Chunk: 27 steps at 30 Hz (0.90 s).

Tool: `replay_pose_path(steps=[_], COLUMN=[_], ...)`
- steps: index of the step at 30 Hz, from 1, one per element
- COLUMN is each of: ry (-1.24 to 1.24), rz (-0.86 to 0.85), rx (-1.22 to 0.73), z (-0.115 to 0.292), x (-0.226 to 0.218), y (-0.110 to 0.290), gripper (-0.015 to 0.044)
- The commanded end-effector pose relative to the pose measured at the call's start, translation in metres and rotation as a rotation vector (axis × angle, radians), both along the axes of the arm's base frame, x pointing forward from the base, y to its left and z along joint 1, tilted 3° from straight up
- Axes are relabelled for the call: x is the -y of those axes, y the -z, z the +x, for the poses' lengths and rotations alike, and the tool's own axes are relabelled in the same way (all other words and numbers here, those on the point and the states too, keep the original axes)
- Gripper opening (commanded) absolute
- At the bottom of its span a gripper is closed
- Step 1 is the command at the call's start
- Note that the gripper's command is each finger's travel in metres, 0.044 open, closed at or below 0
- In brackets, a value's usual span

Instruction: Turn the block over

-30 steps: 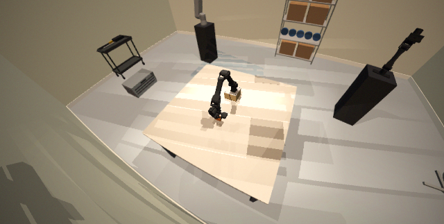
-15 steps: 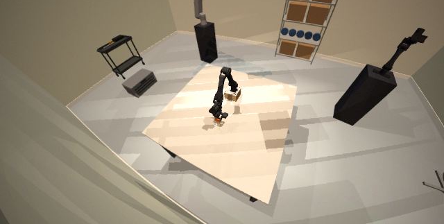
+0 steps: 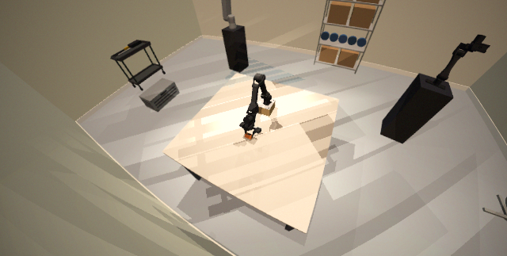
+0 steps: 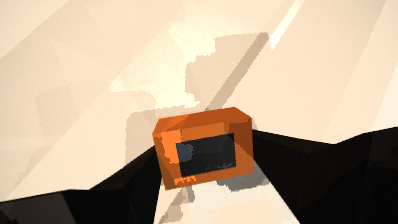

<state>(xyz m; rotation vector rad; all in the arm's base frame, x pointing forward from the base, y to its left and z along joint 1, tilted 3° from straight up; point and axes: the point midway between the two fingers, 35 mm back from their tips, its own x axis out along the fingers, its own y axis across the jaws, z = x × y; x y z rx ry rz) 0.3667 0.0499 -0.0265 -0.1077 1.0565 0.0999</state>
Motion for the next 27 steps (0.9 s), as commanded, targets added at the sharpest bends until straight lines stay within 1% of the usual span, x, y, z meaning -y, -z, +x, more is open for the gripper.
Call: replay_pose_path(steps=[1,7,17,27], ry=[-0.007,-0.008,-0.008,-0.012], rz=[0.004,0.011,0.042,0.058], rx=[0.049,0.075,0.211,0.348], z=[-0.005,-0.002,0.008,0.01], x=[0.001,0.0,-0.002,-0.001], y=[-0.001,0.003,0.023,0.034], gripper=[0.0,0.0,0.0,0.0])
